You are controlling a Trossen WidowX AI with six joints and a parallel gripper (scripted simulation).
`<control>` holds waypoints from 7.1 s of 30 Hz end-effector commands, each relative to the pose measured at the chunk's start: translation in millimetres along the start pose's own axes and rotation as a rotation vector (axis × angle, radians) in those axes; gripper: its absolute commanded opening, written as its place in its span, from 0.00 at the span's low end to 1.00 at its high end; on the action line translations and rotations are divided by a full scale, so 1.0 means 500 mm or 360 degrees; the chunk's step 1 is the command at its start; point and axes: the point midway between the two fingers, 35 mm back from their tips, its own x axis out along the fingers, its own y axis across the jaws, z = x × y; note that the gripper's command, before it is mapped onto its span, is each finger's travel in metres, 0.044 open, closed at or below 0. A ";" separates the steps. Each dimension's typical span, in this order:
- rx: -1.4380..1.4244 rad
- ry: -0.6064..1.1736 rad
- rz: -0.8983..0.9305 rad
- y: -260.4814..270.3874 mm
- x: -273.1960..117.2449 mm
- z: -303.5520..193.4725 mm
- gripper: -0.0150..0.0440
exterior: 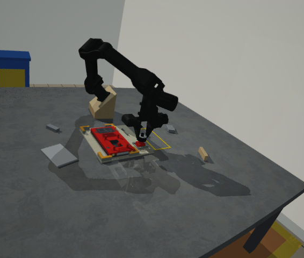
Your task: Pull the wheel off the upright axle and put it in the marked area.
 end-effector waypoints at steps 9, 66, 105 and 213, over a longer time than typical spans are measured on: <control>0.0006 0.0000 0.0005 0.000 -0.010 0.001 0.25; 0.0001 0.0003 0.0003 0.001 -0.048 0.002 0.25; -0.0002 0.0005 0.0003 0.000 -0.132 -0.001 0.25; -0.0010 0.0013 0.0009 0.118 -0.149 -0.269 1.00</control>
